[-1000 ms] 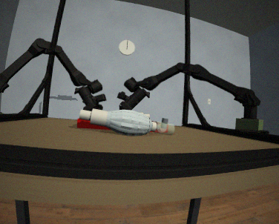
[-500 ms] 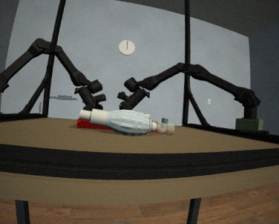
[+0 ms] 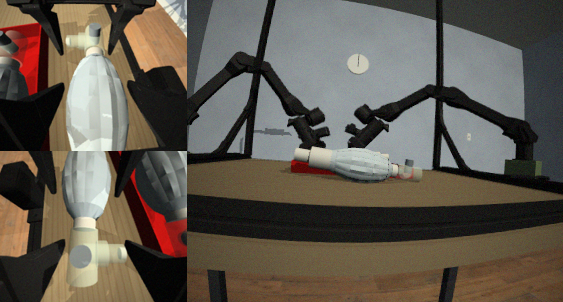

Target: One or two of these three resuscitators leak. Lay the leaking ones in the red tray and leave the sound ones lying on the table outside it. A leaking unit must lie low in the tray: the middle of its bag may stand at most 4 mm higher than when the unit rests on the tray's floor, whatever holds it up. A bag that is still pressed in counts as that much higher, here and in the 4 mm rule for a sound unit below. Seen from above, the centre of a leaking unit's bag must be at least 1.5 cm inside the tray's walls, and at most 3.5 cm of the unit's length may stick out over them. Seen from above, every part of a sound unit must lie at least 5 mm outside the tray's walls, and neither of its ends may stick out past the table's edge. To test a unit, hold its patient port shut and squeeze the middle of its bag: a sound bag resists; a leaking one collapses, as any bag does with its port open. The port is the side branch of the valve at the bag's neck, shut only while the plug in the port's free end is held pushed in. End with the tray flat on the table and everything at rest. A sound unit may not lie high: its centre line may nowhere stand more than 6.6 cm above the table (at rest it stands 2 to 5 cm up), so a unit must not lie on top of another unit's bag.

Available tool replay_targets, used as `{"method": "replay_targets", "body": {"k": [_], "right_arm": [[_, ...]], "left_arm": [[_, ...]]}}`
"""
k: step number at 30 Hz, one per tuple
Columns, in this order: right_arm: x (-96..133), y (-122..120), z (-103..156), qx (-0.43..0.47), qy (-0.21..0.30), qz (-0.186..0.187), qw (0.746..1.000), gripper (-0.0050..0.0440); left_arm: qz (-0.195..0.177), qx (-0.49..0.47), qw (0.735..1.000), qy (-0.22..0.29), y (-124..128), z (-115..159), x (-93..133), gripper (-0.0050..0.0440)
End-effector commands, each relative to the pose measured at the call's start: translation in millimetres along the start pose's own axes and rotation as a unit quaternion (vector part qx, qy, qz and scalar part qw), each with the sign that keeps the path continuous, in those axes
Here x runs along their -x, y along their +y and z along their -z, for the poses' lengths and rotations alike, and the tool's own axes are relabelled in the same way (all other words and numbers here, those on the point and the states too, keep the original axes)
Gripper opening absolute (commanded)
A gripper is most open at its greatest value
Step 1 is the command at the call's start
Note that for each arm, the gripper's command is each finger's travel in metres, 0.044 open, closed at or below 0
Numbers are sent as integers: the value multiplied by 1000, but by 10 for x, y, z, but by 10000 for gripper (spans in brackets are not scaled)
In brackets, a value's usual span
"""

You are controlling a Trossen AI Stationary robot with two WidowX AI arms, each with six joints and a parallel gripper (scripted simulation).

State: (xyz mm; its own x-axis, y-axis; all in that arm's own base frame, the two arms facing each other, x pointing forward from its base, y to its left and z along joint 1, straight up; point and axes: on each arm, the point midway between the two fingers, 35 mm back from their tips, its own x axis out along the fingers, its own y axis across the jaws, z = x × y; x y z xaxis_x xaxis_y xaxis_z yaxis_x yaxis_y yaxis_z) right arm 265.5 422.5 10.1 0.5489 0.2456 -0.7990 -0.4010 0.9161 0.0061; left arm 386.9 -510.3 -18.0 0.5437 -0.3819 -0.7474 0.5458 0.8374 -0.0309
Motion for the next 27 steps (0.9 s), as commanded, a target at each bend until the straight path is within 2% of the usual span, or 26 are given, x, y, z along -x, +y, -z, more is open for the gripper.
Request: {"method": "replay_targets", "body": {"k": [1, 7, 8, 11, 24, 27], "right_arm": [[2, 2, -5, 1, -1, -1, 1000, 440], [2, 2, -5, 1, -1, -1, 1000, 440], [560, 4, -421, 1, 0, 0, 1000, 440], [717, 5, -538, 1, 0, 0, 1000, 440], [723, 5, -542, 1, 0, 0, 1000, 440], [892, 136, -798, -8, -39, -39, 998, 440]], "left_arm": [[2, 1, 1000, -2, -5, -19, 8, 440], [2, 1, 1000, -2, -5, -19, 8, 440], [1, 0, 1000, -1, -1, -15, 6, 440], [1, 0, 1000, -1, -1, -15, 6, 440], [1, 0, 1000, -1, -1, -15, 6, 440], [1, 1, 1000, -2, 0, -15, 6, 440]]}}
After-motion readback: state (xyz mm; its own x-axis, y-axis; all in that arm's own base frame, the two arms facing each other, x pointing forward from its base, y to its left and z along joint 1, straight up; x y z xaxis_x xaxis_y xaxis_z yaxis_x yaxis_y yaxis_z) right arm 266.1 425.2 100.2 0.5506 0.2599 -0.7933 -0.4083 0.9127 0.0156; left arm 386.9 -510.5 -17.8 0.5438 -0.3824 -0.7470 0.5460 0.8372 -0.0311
